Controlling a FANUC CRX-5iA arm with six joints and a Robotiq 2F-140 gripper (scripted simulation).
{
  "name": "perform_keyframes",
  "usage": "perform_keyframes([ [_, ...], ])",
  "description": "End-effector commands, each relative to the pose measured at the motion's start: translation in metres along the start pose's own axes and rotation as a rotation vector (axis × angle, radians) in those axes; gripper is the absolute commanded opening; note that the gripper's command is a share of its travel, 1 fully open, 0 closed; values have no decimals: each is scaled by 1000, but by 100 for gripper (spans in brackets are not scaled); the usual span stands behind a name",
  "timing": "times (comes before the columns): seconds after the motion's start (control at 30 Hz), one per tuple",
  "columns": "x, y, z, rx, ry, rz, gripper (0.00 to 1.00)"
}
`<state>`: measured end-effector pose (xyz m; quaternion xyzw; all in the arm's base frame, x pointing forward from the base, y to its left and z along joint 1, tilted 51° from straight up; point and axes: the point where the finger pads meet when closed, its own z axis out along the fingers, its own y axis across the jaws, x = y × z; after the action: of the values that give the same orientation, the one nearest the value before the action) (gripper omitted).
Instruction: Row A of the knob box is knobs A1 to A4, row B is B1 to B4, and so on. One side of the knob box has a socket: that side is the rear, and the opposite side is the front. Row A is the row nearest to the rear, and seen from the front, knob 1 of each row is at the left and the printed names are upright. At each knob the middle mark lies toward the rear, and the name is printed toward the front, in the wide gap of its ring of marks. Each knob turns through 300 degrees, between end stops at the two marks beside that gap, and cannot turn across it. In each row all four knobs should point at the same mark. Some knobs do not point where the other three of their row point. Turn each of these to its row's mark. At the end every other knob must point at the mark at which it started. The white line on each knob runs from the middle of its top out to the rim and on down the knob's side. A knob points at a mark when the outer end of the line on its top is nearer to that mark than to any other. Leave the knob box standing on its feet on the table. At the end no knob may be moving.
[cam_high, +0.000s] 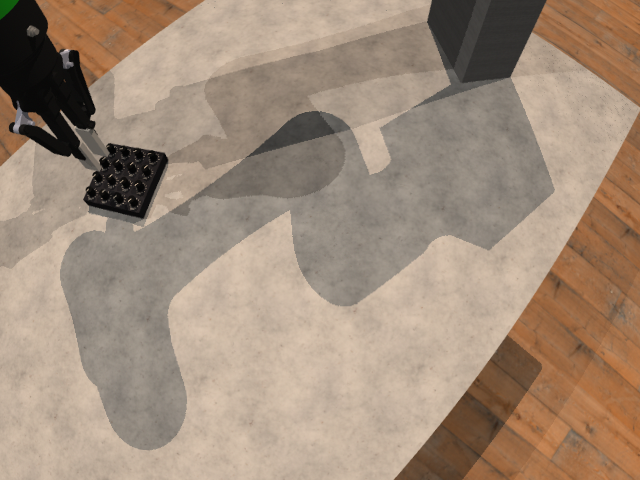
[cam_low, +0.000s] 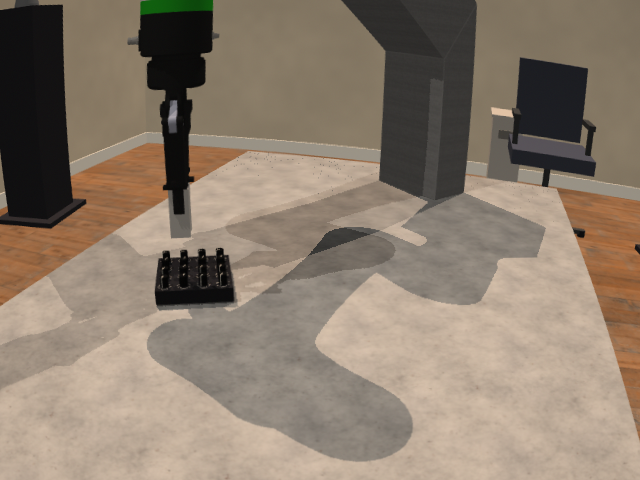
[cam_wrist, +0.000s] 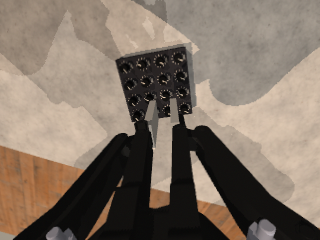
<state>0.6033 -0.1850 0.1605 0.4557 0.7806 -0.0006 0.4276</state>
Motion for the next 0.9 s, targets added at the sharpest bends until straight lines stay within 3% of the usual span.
perform_keyframes([
  [0.0,0,0,0,8,-7,0,12],
  [0.87,0,1,3,8,-7,0,12],
])
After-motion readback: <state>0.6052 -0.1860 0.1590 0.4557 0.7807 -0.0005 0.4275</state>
